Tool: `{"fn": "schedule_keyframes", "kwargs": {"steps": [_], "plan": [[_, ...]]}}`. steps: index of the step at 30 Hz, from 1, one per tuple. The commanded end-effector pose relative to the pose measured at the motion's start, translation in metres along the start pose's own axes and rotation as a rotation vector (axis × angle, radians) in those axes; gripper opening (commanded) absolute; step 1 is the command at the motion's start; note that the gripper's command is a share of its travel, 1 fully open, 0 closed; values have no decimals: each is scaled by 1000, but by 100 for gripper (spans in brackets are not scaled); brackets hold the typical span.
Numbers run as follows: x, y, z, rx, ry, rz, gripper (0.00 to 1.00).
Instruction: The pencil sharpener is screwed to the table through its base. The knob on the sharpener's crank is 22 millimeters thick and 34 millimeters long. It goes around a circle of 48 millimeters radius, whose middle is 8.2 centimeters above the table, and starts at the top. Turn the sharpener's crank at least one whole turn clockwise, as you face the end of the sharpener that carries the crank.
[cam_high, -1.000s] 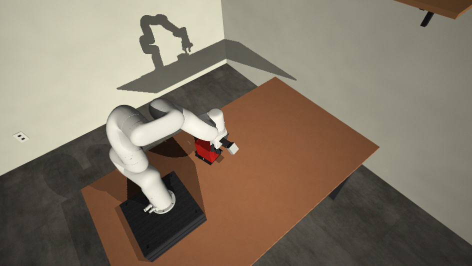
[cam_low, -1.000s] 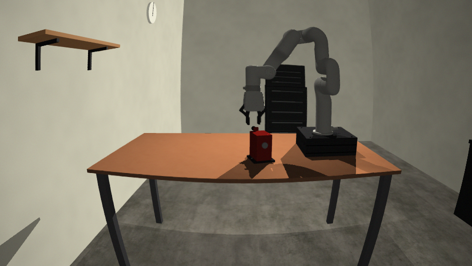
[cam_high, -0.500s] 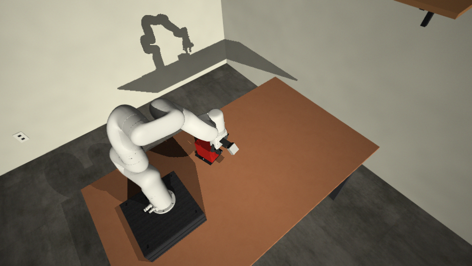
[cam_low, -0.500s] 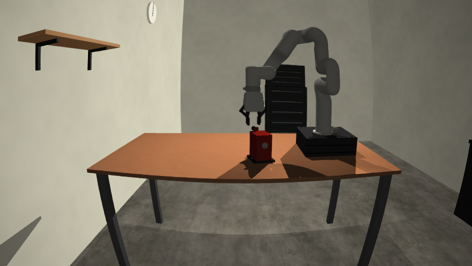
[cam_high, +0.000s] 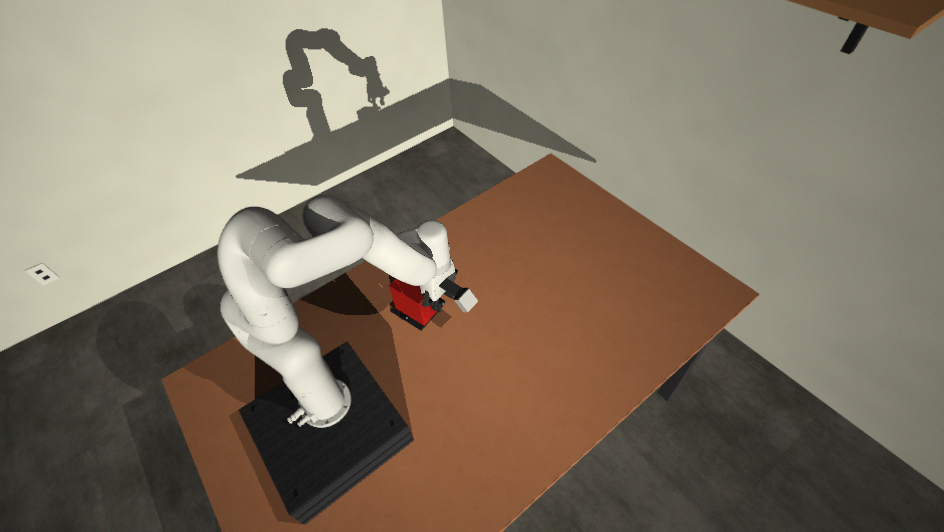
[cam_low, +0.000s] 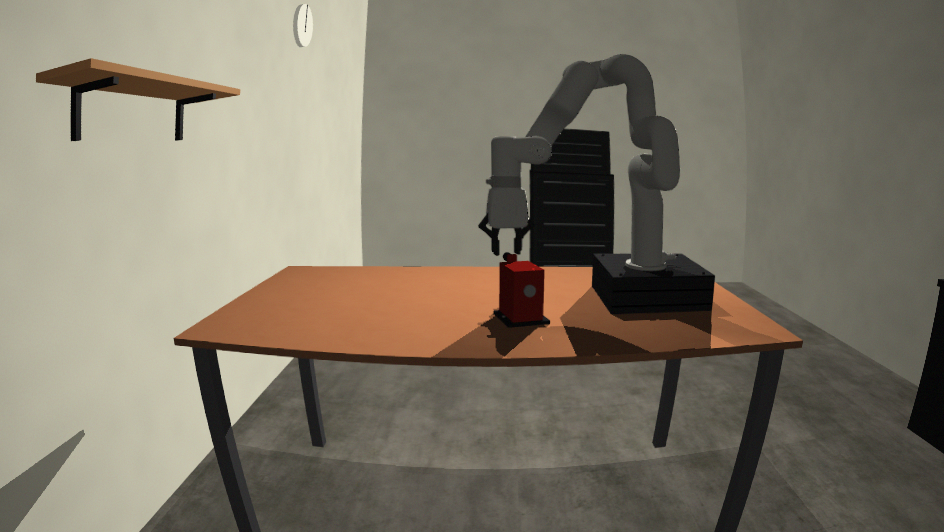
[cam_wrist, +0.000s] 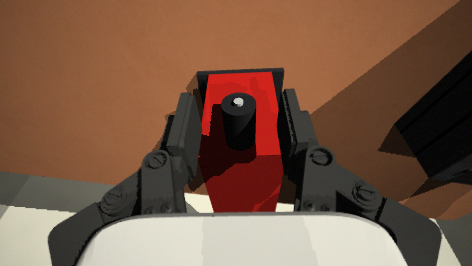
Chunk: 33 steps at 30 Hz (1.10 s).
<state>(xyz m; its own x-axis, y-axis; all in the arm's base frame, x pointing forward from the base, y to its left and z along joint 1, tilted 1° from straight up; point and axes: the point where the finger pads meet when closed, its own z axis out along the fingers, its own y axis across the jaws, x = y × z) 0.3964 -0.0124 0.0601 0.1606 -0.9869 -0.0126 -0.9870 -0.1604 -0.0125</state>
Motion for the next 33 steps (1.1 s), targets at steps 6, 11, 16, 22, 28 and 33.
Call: {"fn": "schedule_keyframes", "kwargs": {"steps": [6, 11, 16, 22, 28, 33], "plan": [[0, -1, 9, 3, 0, 0, 54], [0, -1, 14, 3, 0, 0, 54], [0, -1, 18, 3, 0, 0, 54], [0, -1, 22, 3, 0, 0, 54], [0, -1, 24, 3, 0, 0, 54], [0, -1, 24, 3, 0, 0, 54]]}}
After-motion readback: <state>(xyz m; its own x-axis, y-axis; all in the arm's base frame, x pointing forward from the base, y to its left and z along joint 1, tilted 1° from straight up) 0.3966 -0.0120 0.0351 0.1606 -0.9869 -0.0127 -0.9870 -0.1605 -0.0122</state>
